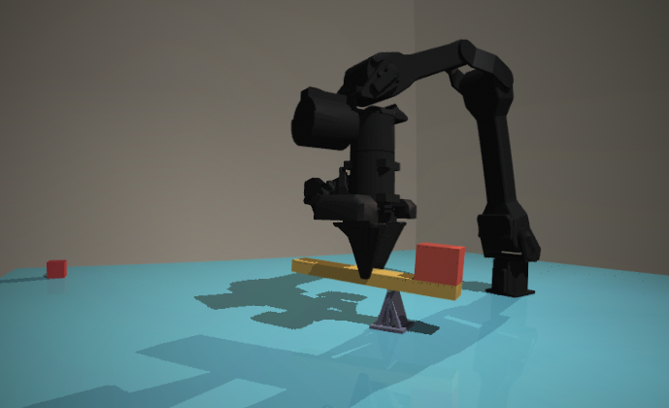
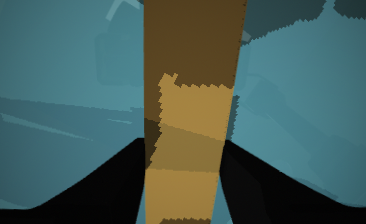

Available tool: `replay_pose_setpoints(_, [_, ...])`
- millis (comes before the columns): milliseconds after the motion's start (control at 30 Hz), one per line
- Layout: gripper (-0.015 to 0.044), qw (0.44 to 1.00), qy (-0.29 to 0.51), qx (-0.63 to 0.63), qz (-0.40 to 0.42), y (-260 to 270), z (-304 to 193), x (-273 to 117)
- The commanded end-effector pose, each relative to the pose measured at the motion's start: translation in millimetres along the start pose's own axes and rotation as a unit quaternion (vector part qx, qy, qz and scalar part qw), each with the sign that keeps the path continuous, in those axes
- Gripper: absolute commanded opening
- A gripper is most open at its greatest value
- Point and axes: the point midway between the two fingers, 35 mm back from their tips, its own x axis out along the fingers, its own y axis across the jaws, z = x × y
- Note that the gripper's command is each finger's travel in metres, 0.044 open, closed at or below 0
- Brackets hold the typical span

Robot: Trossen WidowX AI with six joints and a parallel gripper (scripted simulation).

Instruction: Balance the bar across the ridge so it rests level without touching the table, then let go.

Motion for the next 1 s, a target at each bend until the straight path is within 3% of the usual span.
replay_pose_setpoints(0, [0.0,1.0,0.0,0.001,-0.001,-0.8,-0.1,2.1])
replay_pose_setpoints(967, [0.0,1.0,0.0,0.001,-0.001,-1.0,0.1,4.6])
